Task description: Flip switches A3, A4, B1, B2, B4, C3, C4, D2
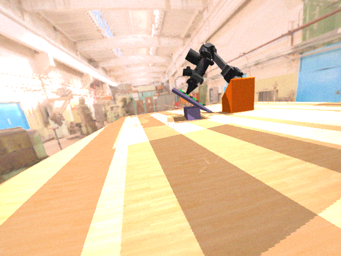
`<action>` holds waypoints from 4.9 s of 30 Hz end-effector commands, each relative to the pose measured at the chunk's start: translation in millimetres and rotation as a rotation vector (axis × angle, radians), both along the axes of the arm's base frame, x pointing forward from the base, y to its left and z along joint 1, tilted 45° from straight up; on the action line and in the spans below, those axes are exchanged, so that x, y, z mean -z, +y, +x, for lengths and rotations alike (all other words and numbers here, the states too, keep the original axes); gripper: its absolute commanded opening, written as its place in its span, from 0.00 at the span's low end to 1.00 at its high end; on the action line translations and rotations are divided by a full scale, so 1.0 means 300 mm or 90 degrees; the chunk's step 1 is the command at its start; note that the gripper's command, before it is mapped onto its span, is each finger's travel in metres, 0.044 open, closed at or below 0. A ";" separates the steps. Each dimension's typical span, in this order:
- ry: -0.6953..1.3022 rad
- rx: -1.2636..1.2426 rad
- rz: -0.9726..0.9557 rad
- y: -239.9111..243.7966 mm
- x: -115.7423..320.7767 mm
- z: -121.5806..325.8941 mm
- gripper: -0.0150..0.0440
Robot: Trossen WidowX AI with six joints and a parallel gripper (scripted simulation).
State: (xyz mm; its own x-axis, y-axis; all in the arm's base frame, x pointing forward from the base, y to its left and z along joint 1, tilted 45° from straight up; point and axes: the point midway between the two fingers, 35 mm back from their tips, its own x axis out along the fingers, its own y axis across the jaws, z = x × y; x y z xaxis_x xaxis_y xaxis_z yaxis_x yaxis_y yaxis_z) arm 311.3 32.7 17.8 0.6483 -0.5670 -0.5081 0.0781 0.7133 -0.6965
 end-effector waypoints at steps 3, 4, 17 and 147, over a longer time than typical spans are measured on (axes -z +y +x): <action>0.004 -0.002 0.001 -0.001 0.005 0.000 0.25; 0.004 -0.002 0.001 -0.001 0.006 0.001 0.25; -0.006 -0.014 0.001 0.118 -0.098 -0.144 0.25; 0.005 -0.002 0.000 -0.022 0.041 -0.144 0.25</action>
State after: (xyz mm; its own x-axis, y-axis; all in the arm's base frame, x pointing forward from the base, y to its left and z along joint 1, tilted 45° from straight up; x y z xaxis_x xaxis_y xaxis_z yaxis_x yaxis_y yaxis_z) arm 266.9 30.9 10.5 0.6531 -0.5620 -0.5075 0.0797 0.7175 -0.6920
